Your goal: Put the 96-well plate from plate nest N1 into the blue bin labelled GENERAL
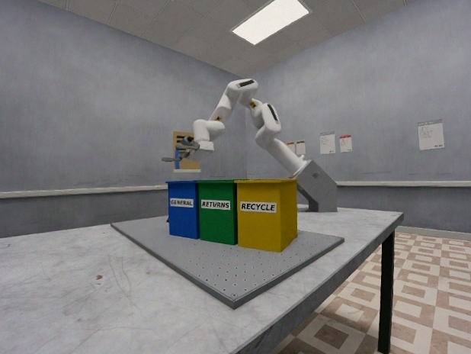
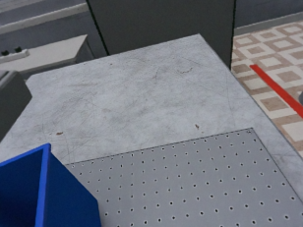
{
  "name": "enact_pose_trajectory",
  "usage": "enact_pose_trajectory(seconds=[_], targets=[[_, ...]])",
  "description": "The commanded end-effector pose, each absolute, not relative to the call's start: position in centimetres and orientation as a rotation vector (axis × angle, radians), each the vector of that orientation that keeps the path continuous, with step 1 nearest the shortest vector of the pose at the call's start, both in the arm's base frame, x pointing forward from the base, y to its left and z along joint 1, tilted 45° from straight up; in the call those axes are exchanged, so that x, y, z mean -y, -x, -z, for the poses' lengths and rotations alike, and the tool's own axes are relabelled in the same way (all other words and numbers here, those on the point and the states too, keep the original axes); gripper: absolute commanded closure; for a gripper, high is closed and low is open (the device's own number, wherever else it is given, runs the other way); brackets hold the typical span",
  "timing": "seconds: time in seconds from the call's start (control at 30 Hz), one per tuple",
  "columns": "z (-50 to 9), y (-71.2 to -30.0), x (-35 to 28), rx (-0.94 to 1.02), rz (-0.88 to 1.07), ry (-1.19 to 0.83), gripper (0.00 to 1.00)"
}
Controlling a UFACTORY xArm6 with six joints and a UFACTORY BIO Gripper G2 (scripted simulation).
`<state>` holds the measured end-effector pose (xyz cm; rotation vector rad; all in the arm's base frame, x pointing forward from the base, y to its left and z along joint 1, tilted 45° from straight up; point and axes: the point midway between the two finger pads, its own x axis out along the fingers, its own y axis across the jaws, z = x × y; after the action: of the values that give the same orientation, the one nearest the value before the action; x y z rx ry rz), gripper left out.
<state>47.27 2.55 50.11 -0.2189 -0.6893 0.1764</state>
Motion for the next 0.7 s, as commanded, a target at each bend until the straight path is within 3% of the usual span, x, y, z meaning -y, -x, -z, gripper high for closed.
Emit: enact_pose_trajectory(seconds=[0.0,0.53,0.57,0.67], targets=[[-50.3,-47.2,-2.6,0.693,-0.177,0.219,0.0],[-50.3,-47.2,-2.6,0.693,-0.177,0.219,0.0],[-49.9,-47.1,-2.9,0.686,-0.176,0.253,0.63],[-48.8,-47.2,-3.9,0.66,-0.177,0.217,0.63]])
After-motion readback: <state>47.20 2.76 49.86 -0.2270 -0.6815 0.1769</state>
